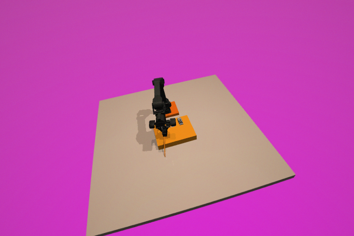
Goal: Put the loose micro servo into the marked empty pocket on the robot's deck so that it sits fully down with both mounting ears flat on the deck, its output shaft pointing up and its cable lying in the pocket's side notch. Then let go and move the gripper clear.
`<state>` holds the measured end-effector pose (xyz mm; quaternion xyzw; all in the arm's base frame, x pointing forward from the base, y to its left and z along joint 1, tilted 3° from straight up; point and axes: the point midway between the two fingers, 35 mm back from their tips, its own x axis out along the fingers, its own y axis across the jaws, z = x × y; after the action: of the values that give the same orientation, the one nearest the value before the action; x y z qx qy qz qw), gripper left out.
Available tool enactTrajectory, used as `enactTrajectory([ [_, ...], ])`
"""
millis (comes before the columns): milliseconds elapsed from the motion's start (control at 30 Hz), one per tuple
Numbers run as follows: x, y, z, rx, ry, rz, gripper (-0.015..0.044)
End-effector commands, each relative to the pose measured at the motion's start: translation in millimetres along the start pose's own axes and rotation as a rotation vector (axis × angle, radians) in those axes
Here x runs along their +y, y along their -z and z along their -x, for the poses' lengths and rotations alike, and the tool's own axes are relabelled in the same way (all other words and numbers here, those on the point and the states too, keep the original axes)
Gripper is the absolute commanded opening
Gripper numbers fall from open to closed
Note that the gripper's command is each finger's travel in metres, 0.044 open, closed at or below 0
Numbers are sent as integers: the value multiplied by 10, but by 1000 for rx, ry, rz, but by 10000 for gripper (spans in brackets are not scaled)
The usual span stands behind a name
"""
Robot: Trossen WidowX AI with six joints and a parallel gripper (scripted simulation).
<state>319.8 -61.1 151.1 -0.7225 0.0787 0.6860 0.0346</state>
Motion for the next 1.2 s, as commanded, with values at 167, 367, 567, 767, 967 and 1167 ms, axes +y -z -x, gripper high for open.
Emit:
enactTrajectory([
  [167,-4,-154,19,2,3,-3,0],
  [367,-5,-328,16,0,3,-3,0],
  [567,-18,-329,16,1,3,116,0],
  [767,-56,-332,-3,-5,-1,313,0],
  [967,-80,-335,-2,-5,1,522,0],
  [1167,-103,-337,-1,-4,2,731,0],
])
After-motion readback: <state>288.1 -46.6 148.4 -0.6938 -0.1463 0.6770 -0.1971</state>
